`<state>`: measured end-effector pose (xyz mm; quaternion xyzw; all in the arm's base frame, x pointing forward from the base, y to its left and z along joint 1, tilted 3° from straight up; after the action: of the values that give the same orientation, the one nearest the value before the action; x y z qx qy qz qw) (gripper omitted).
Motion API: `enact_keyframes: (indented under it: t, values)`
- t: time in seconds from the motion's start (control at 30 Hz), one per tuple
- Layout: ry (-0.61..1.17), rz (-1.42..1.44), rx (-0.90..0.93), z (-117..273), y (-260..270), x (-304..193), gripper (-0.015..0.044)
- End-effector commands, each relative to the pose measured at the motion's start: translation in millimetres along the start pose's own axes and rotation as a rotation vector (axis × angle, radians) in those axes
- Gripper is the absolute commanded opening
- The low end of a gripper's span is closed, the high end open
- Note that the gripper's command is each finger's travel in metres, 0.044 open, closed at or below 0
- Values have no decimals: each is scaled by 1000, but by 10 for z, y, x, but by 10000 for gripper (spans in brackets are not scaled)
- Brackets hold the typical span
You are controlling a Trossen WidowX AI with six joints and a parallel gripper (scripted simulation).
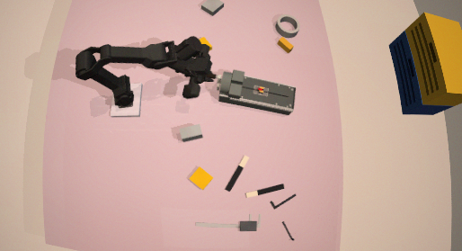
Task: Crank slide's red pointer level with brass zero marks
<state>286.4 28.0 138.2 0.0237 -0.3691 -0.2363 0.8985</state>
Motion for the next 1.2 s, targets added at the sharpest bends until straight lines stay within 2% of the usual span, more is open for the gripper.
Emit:
enact_keyframes:
  t: [0.0,1.17]
  values:
    - [-12,-7,-19,8,-78,18,0]
    - [-12,-6,-20,-29,-185,7,0]
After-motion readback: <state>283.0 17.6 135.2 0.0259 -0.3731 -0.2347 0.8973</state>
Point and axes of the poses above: the point midway between the two fingers, 35 mm back from their tips, its own z axis back along the fingers, its own y axis across the jaws, x = y × z, the point moved 6 cm from there along z, back along the fingers, and after that the axes turned 14 degrees about -z, right-handed, at the moved point
